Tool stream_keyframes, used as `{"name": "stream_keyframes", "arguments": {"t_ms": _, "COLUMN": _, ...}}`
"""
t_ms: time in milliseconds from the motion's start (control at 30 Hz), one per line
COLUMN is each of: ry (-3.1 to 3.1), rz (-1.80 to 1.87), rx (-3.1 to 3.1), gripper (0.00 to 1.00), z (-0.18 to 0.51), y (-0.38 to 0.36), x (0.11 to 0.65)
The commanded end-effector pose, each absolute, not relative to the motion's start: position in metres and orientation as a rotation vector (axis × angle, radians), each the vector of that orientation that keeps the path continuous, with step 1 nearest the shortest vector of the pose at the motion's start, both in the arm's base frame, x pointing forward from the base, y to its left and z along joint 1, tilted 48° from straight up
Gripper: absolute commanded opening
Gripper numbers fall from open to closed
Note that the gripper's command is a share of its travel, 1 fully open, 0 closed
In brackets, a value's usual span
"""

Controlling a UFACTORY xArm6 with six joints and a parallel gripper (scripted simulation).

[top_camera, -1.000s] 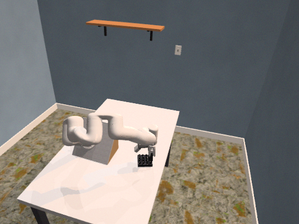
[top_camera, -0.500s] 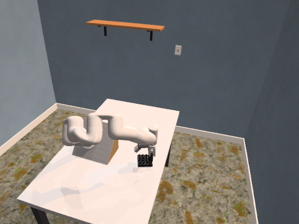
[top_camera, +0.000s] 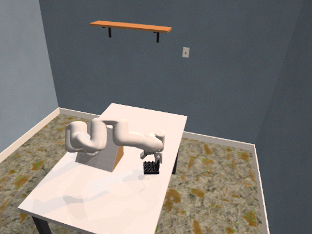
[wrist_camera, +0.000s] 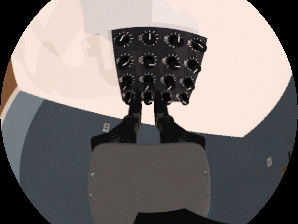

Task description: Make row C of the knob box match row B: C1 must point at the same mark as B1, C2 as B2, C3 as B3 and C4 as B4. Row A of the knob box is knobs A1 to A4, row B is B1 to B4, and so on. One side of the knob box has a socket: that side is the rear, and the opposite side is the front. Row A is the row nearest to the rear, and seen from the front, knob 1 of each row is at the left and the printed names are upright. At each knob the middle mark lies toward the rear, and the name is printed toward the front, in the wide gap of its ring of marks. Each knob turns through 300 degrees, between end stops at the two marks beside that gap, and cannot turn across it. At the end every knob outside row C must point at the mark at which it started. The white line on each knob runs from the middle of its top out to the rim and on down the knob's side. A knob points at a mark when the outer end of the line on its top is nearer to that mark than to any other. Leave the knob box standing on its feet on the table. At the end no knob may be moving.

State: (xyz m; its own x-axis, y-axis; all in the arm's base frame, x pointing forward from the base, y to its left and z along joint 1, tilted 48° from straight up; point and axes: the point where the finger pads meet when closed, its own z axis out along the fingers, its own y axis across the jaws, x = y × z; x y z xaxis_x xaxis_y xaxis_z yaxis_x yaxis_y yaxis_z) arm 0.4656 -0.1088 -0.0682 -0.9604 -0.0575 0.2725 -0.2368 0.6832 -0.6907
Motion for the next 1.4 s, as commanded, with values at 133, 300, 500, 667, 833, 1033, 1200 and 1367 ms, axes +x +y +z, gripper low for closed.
{"name": "stream_keyframes", "arguments": {"t_ms": 133, "ry": -2.670, "rz": 1.143, "rx": 0.238, "gripper": 0.19, "z": -0.067, "y": -0.108, "x": 0.467}}
{"name": "stream_keyframes", "arguments": {"t_ms": 300, "ry": -2.670, "rz": 1.143, "rx": 0.238, "gripper": 0.19, "z": -0.064, "y": -0.104, "x": 0.468}}
{"name": "stream_keyframes", "arguments": {"t_ms": 500, "ry": -2.670, "rz": 1.143, "rx": 0.238, "gripper": 0.19, "z": -0.054, "y": -0.093, "x": 0.470}}
{"name": "stream_keyframes", "arguments": {"t_ms": 667, "ry": -2.670, "rz": 1.142, "rx": 0.238, "gripper": 0.19, "z": -0.048, "y": -0.087, "x": 0.471}}
{"name": "stream_keyframes", "arguments": {"t_ms": 833, "ry": -2.670, "rz": 1.142, "rx": 0.238, "gripper": 0.19, "z": -0.044, "y": -0.082, "x": 0.472}}
{"name": "stream_keyframes", "arguments": {"t_ms": 1033, "ry": -2.670, "rz": 1.142, "rx": 0.238, "gripper": 0.19, "z": -0.043, "y": -0.082, "x": 0.472}}
{"name": "stream_keyframes", "arguments": {"t_ms": 1200, "ry": -2.670, "rz": 1.142, "rx": 0.238, "gripper": 0.19, "z": -0.043, "y": -0.082, "x": 0.472}}
{"name": "stream_keyframes", "arguments": {"t_ms": 1367, "ry": -2.670, "rz": 1.142, "rx": 0.238, "gripper": 1.00, "z": -0.043, "y": -0.081, "x": 0.472}}
